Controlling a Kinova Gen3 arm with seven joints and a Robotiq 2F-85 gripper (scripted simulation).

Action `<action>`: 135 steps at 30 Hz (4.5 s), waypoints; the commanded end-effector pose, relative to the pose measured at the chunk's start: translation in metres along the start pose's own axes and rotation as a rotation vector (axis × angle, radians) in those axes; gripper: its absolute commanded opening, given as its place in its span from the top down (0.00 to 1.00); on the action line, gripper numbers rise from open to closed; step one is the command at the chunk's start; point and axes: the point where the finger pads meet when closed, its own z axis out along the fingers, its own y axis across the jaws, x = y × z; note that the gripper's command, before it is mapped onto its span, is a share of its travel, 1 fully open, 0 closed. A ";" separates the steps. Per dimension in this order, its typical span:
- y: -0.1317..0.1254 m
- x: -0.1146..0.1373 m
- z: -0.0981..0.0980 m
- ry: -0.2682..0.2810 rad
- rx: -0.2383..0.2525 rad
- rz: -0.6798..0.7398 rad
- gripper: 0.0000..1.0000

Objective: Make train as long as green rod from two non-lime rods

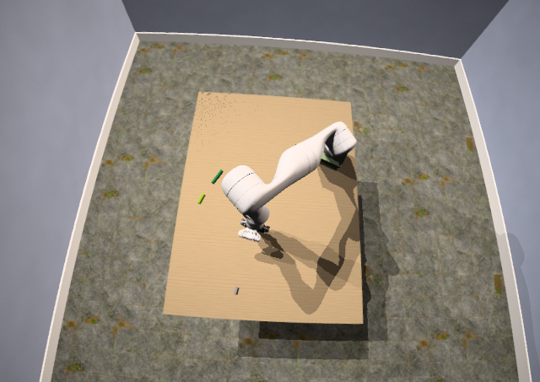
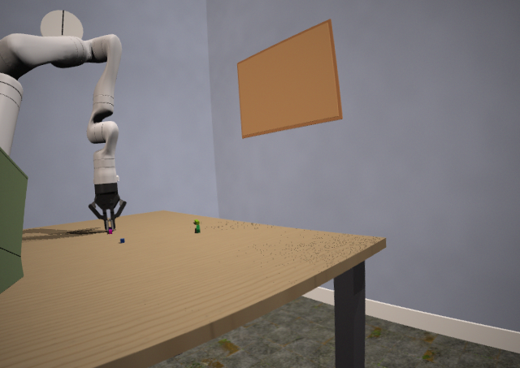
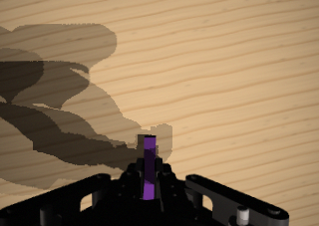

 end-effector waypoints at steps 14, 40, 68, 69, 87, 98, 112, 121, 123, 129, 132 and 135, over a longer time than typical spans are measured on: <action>0.000 0.000 0.000 0.001 -0.001 0.000 0.95; 0.000 0.000 0.000 0.001 -0.001 0.000 0.80; 0.000 0.000 -0.027 0.001 -0.001 0.000 0.76; 0.000 0.000 -0.031 0.001 -0.001 0.000 0.76; 0.000 0.000 -0.081 0.001 -0.001 0.000 0.76; 0.000 0.000 -0.090 0.001 -0.001 0.000 0.76; 0.000 0.000 -0.090 0.001 -0.001 0.000 0.00; 0.000 0.000 -0.090 0.001 -0.001 0.000 0.00; 0.000 0.000 -0.090 0.001 -0.001 0.000 0.00; 0.000 0.000 -0.091 0.001 -0.001 0.000 0.00; 0.000 0.000 -0.093 0.001 -0.001 0.000 0.00; 0.000 0.000 -0.097 0.001 -0.001 0.000 0.00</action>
